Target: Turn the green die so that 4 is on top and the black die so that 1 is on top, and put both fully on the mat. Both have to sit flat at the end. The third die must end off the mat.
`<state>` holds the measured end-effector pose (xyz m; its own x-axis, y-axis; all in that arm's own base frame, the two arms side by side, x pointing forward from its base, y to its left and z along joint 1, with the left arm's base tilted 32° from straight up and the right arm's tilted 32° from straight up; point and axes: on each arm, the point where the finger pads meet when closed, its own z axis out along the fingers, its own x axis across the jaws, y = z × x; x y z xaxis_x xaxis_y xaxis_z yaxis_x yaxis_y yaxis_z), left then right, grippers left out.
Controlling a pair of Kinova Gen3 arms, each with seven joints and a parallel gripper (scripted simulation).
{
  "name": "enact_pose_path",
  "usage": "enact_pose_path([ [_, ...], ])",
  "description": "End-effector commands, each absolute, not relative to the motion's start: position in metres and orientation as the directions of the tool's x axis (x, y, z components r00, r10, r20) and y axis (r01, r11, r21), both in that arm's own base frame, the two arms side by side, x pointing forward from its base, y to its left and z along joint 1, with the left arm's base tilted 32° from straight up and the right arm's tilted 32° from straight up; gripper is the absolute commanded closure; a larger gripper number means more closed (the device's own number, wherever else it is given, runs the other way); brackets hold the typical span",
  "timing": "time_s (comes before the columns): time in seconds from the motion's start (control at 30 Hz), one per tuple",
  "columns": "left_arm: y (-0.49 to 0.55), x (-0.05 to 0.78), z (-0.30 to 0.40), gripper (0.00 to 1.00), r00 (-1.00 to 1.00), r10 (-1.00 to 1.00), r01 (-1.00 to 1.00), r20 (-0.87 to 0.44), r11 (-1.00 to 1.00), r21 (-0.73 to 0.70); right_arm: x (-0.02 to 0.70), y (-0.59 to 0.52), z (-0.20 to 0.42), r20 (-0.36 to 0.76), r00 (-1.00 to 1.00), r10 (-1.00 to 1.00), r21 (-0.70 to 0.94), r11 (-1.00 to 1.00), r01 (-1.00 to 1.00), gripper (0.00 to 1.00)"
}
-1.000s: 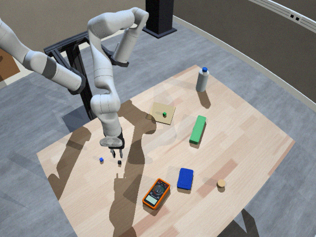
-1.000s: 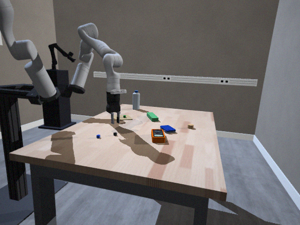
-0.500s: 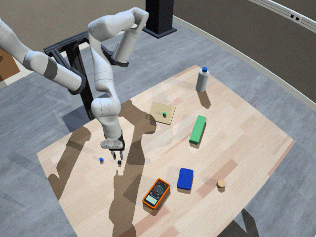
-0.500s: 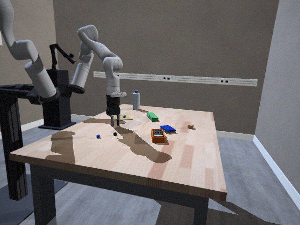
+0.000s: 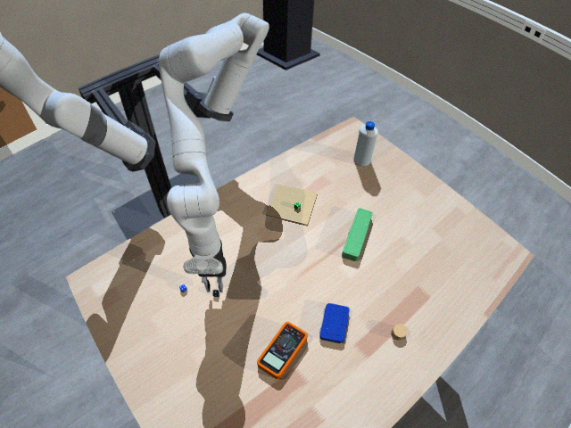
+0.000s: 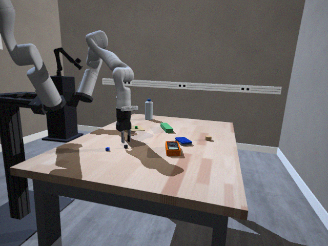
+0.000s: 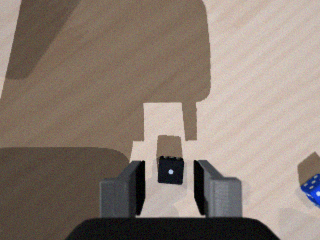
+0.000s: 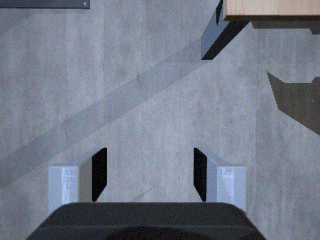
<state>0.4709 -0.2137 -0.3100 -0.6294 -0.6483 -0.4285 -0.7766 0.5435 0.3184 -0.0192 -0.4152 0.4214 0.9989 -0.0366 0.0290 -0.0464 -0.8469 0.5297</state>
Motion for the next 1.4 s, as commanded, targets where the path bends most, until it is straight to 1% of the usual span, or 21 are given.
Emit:
enact_pose_path([
  [0.0,-0.2138,0.4718,-0.3117,0.36,-0.63,-0.648,-0.776,-0.428,0.545,0.316,-0.0192,-0.4152,0.422,0.029,0.999,-0.037,0.531,-0.846,-0.047,0.0],
  [1.37,-0.2112,0.4727,-0.318,0.36,-0.63,-0.648,-0.776,-0.428,0.545,0.316,-0.0192,-0.4152,0.422,0.029,0.999,-0.037,0.531,-0.846,-0.047,0.0],
])
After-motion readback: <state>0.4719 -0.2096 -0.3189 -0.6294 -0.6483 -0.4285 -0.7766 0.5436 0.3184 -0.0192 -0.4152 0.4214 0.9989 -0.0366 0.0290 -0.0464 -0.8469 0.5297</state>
